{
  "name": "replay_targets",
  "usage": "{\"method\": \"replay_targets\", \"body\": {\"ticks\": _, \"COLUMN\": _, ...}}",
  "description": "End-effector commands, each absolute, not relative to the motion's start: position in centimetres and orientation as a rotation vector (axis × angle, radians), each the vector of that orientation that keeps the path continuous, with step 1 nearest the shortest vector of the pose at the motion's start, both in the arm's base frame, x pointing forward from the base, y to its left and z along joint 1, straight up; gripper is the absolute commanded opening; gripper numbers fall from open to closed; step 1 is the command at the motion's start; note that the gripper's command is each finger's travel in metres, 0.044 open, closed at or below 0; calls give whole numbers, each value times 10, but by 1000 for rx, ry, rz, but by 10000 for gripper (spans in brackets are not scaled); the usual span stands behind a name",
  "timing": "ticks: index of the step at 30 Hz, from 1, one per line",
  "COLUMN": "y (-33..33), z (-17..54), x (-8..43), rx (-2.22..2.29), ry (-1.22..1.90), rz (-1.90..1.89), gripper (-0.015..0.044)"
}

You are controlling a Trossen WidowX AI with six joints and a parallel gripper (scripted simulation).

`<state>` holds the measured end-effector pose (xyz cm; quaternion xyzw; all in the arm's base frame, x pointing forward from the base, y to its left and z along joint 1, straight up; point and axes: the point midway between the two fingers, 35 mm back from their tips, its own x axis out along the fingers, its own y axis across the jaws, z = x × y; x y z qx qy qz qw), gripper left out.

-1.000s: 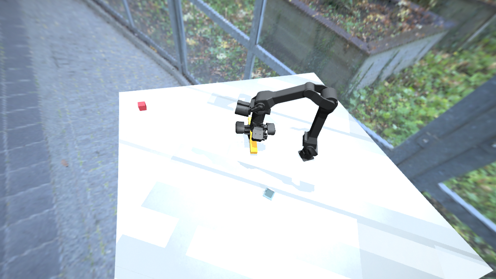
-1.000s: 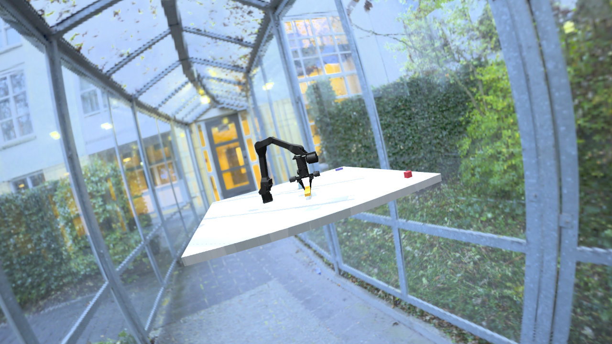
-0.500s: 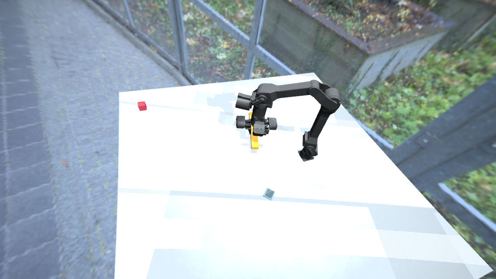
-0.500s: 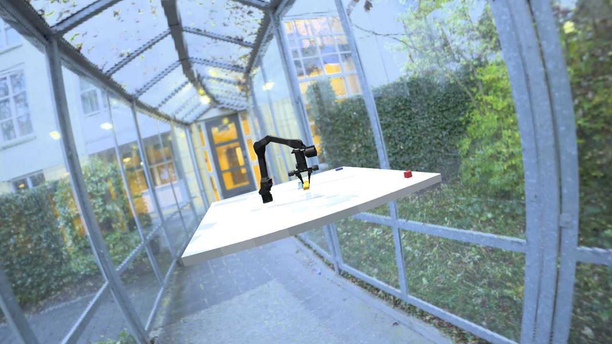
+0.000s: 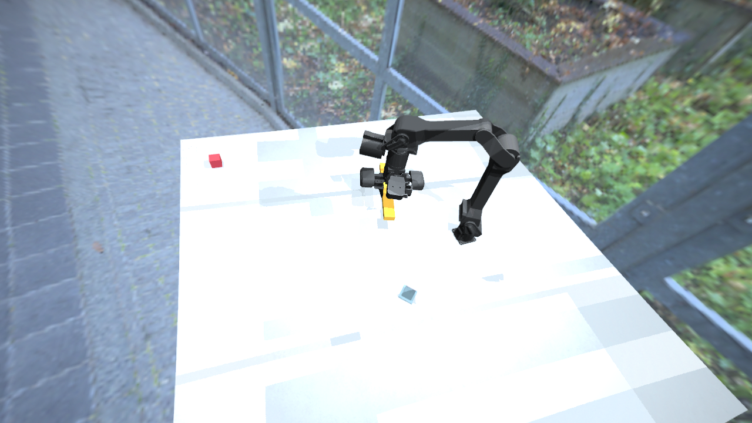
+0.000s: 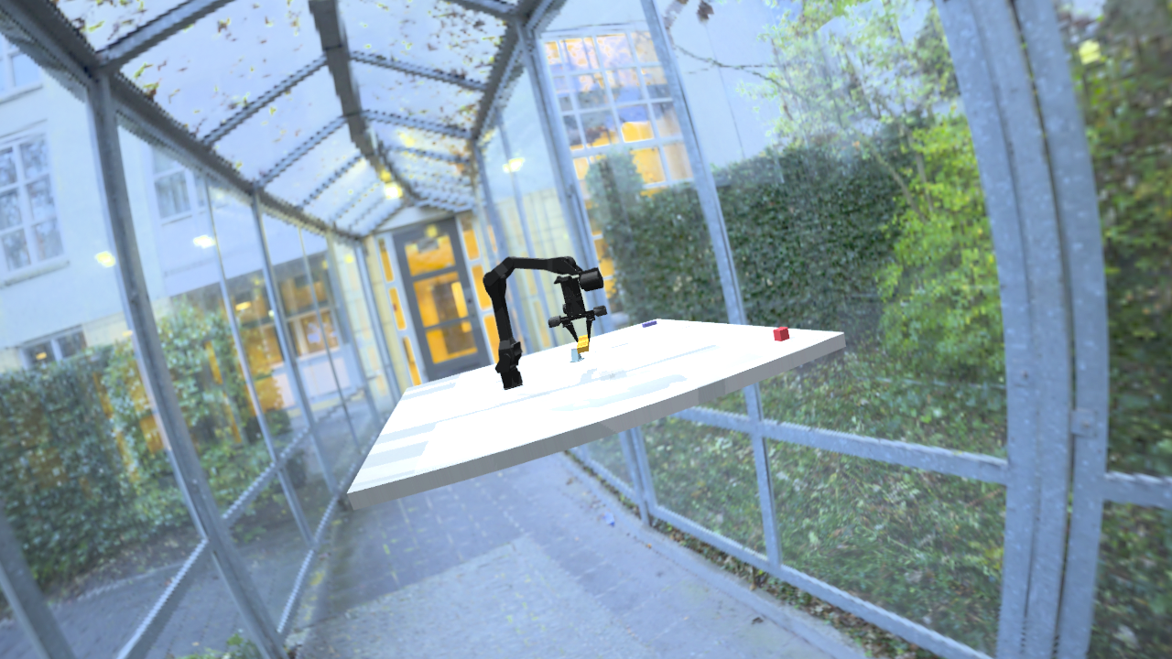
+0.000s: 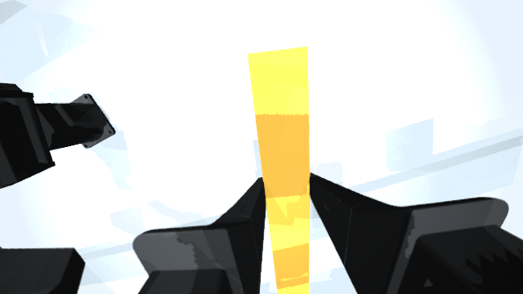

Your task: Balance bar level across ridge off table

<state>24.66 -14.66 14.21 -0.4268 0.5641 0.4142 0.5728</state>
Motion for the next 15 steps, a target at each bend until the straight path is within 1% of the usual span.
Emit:
{"method": "replay_targets", "body": {"ticks": 1, "y": -141, "z": 146, "x": 251, "rx": -995, "ry": 1329, "rz": 958, "gripper": 0}}
{"method": "replay_targets", "body": {"ticks": 15, "y": -99, "z": 147, "x": 277, "rx": -930, "ry": 1354, "rz": 896, "gripper": 0}}
